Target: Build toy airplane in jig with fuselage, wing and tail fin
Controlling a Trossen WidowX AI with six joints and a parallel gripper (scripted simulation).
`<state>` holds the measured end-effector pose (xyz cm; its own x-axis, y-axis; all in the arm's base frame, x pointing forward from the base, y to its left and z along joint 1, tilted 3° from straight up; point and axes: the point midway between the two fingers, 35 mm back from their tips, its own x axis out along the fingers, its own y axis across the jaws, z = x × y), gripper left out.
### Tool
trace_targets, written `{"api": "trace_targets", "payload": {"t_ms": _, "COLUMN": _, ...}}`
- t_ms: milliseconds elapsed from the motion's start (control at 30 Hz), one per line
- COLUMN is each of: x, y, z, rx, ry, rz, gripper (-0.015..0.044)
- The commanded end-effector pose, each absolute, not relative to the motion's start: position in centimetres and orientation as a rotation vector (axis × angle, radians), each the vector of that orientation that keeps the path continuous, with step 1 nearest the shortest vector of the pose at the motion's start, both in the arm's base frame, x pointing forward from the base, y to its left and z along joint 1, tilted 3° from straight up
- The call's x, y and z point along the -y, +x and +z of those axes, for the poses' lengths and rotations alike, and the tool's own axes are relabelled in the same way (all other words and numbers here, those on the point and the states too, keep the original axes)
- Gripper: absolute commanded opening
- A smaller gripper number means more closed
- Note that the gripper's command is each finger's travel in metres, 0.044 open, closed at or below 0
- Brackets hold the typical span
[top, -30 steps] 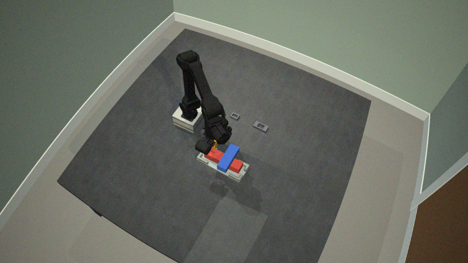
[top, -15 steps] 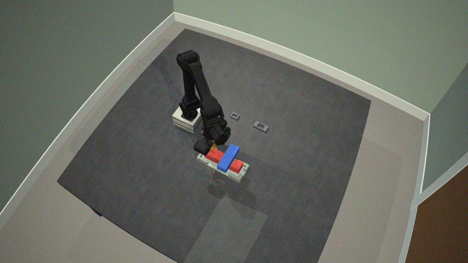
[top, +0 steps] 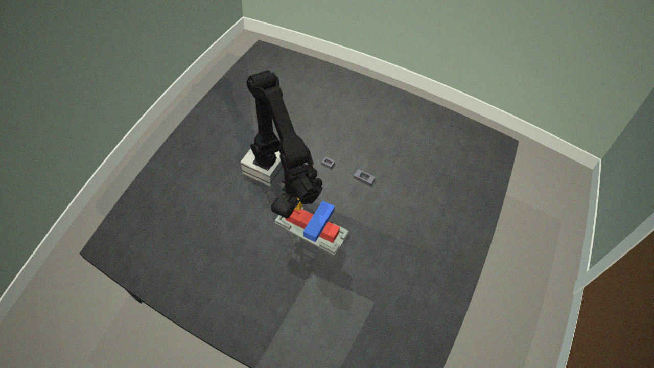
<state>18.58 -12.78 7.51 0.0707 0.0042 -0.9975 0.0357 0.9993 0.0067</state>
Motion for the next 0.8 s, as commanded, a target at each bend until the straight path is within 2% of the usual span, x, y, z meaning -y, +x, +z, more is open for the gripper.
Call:
{"api": "trace_targets", "payload": {"t_ms": 0, "x": 12.7, "y": 18.6, "z": 6.7, "rx": -1.502, "ry": 0.034, "rz": -0.017, "gripper": 0.0065}}
{"api": "trace_targets", "payload": {"t_ms": 767, "x": 12.6, "y": 18.8, "z": 3.8, "rx": -1.502, "ry": 0.034, "rz": -0.017, "gripper": 0.0065}}
